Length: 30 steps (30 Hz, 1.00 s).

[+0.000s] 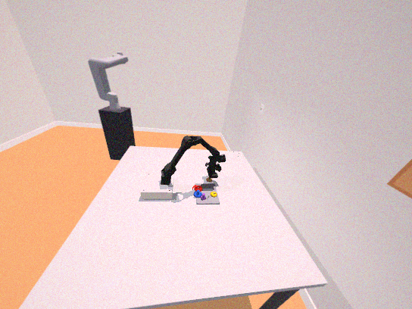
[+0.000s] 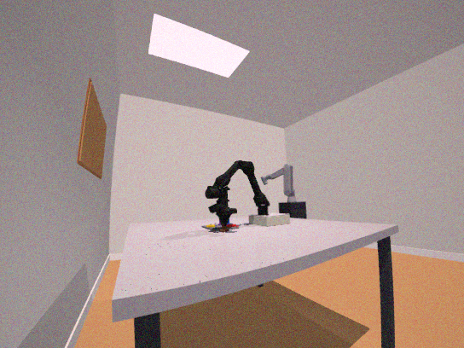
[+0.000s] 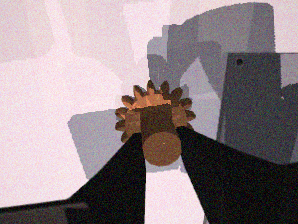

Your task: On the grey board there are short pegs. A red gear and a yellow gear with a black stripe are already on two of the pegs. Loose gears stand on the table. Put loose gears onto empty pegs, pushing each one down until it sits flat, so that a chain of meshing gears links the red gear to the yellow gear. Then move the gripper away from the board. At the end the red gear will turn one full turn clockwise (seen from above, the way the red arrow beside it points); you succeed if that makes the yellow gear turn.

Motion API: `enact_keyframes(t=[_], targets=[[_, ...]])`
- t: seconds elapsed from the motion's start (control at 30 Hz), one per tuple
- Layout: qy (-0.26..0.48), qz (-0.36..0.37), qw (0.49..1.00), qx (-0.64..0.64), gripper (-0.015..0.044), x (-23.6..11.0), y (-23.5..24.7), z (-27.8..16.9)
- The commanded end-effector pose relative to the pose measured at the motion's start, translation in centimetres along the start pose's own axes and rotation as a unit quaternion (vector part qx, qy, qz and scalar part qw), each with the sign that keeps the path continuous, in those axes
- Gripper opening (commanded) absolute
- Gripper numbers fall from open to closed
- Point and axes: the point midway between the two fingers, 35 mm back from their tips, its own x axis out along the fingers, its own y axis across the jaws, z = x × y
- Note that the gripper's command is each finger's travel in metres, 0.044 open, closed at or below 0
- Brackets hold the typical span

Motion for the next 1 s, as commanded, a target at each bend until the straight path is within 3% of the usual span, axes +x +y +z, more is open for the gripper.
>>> enact_keyframes(t=[0.0, 0.97], targets=[[-0.01, 0.001, 1.0, -0.002, 0.0, -1.2, 0.1, 0.7], [-0.01, 0.001, 1.0, -0.002, 0.0, -8.4, 0.5, 1.2]])
